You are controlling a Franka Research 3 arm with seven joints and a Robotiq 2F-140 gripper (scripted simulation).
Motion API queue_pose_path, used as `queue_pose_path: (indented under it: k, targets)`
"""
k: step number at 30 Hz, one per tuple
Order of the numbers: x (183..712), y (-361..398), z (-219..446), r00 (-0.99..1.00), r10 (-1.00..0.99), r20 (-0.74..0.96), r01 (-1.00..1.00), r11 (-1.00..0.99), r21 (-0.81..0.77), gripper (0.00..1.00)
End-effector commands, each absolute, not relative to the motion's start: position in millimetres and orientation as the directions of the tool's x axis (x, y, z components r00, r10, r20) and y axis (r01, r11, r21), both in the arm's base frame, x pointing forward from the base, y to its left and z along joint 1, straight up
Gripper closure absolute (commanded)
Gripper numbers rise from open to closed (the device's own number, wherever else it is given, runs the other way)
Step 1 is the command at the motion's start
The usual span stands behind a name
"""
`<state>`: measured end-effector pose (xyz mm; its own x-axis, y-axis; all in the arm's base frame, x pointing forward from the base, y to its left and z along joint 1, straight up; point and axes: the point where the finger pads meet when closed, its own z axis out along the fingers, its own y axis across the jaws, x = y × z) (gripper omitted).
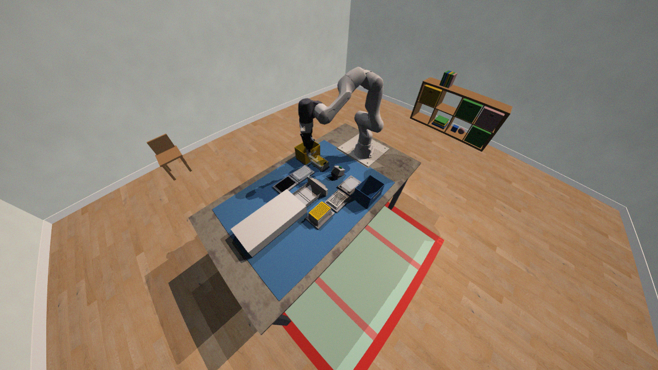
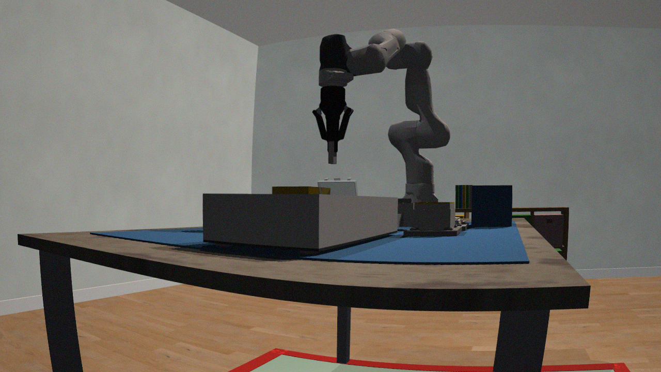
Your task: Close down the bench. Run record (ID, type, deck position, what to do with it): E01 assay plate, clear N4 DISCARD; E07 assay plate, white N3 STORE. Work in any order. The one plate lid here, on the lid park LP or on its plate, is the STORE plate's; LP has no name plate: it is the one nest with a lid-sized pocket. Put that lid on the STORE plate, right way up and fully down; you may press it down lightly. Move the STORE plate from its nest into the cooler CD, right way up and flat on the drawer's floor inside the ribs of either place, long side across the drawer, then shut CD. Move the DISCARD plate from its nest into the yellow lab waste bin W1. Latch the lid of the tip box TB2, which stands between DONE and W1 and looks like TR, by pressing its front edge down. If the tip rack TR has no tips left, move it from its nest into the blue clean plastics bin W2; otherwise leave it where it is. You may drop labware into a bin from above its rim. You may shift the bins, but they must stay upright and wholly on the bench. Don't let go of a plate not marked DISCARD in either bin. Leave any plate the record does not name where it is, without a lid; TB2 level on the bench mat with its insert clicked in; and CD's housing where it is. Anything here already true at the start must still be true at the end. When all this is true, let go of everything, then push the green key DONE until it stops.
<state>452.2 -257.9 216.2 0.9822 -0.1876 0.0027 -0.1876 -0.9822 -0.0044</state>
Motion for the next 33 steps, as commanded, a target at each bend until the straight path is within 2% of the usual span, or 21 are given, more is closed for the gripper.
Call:
queue_pose_path:
  k: [1,33]
  targets:
    - [453.8,-259.1,216.5,0.983,-0.186,0.007,-0.186,-0.983,-0.005,1.0]
    - [454.2,-258.9,173.2,0.983,-0.186,0.007,-0.186,-0.983,-0.005,1.0]
